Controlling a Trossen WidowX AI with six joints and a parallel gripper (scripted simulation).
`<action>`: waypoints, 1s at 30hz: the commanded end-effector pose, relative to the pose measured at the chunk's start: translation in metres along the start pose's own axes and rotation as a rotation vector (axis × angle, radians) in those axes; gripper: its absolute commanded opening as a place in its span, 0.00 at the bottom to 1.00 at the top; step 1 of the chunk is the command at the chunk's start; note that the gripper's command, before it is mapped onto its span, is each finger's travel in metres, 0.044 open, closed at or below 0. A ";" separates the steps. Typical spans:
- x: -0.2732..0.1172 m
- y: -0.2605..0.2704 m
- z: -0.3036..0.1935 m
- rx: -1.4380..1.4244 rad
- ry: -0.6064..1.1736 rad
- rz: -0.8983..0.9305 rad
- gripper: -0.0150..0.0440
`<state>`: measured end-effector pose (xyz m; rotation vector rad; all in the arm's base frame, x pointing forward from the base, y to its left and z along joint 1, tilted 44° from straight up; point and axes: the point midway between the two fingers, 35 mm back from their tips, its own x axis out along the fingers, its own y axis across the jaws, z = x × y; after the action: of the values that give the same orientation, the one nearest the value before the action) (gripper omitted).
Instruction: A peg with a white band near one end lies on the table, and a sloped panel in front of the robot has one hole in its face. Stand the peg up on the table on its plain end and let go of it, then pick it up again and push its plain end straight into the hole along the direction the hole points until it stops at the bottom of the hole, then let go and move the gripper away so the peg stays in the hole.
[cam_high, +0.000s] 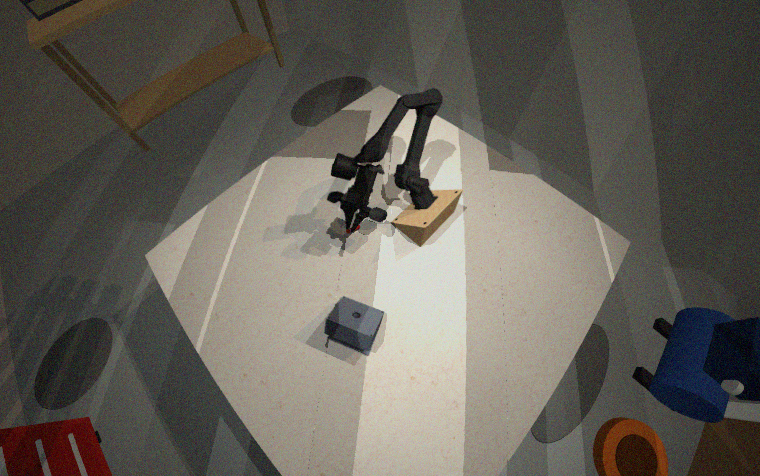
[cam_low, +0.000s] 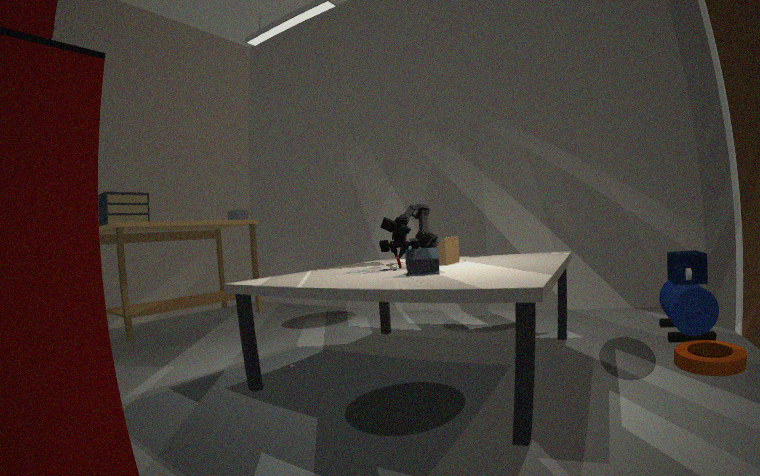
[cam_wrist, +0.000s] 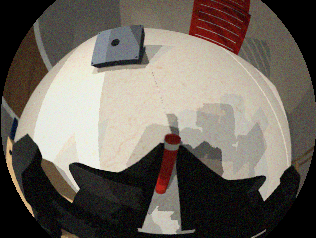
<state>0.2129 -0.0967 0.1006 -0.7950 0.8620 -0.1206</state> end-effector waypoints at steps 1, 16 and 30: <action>-0.003 0.001 -0.001 -0.004 -0.042 0.000 0.34; -0.011 0.001 -0.007 -0.006 -0.172 0.000 0.34; -0.018 0.001 -0.013 -0.008 -0.293 0.000 0.34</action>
<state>0.1937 -0.0972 0.1071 -0.7959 0.6153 -0.0157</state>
